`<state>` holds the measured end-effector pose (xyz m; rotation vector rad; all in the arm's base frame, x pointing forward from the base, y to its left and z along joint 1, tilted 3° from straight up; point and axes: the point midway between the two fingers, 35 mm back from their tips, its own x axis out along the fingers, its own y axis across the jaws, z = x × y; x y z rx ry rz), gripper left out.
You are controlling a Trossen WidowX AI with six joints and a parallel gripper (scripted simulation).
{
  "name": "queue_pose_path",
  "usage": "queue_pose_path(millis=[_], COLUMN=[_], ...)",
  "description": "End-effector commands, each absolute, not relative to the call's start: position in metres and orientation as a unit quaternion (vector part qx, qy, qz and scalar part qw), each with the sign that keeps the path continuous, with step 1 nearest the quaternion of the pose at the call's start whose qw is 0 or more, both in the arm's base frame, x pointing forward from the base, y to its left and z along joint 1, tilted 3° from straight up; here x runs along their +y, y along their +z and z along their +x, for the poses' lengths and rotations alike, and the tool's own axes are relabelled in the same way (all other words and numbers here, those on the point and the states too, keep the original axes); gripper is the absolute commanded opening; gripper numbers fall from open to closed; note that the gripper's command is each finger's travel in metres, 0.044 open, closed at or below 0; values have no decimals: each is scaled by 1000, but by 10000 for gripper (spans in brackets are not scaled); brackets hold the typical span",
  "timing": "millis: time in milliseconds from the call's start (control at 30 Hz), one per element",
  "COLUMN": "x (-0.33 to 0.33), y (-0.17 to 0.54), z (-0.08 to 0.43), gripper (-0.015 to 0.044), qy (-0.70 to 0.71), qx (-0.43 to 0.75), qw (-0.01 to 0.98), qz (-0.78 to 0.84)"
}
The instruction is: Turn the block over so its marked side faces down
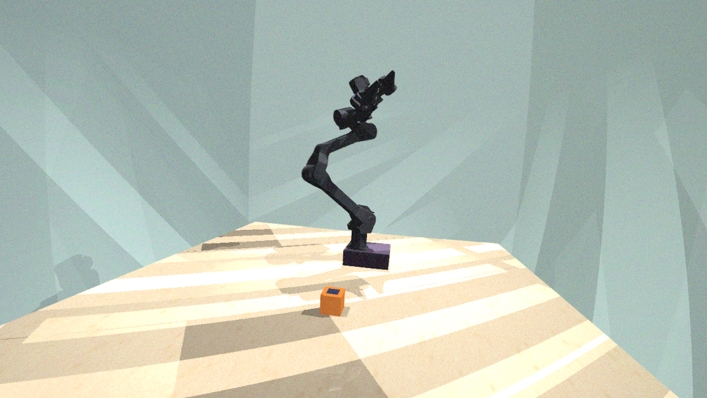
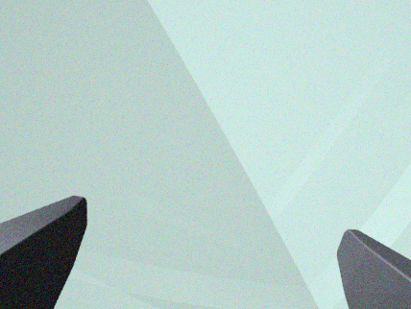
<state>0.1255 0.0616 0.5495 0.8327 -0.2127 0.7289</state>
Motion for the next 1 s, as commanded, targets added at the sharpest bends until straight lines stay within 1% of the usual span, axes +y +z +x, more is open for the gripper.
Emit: queue_pose_path(millis=[0,33,300,500,733,967], x=[62,64,110,152,212,268], y=[551,553,587,595,586,555], z=[124,121,79,72,86,131], gripper=[426,440,440,440,440,440], qy=[345,342,312,286,273,266], qx=[-104,-114,-238,-296,-319,-295], qw=[846,849,882,897,907,915], qz=[392,386,260,163,44,-70])
